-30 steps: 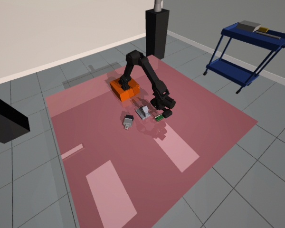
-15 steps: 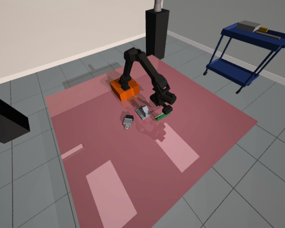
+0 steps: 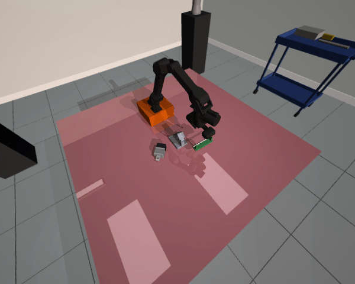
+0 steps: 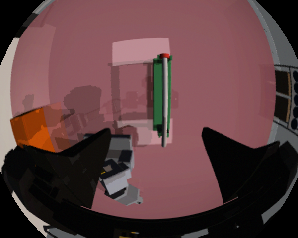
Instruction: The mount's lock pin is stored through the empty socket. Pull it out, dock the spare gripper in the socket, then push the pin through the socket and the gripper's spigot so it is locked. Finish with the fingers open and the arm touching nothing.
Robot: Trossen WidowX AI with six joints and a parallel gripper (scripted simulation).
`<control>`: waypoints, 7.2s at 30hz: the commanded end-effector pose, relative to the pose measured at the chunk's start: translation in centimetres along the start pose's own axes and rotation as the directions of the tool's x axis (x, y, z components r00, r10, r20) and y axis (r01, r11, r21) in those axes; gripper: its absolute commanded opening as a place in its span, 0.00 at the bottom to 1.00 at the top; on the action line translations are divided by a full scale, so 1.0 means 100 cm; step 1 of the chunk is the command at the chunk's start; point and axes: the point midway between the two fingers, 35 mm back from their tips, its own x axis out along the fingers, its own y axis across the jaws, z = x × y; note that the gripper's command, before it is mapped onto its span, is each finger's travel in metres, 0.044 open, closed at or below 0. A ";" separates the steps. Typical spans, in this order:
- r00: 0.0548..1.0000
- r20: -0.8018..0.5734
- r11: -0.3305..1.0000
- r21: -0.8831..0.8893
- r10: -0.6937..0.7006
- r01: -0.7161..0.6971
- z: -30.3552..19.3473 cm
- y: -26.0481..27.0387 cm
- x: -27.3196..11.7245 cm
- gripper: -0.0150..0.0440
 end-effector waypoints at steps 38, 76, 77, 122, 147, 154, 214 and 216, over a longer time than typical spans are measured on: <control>0.807 -0.472 -0.681 0.722 -0.355 0.122 -0.228 0.086 -0.045 1.00; 0.808 -0.471 -0.682 0.721 -0.354 0.122 -0.244 0.086 0.052 1.00; 0.808 -0.471 -0.682 0.721 -0.354 0.122 -0.244 0.087 0.054 1.00; 0.808 -0.471 -0.682 0.721 -0.354 0.122 -0.247 0.085 0.069 0.29; 0.807 -0.472 -0.682 0.722 -0.355 0.122 -0.234 0.082 -0.017 0.25; 0.807 -0.472 -0.682 0.722 -0.355 0.122 -0.229 0.087 -0.037 0.25; 0.732 -0.681 0.005 0.732 0.016 0.681 -0.142 0.149 0.012 0.25; 0.716 -0.698 0.044 0.716 0.018 0.697 -0.139 0.151 0.011 0.25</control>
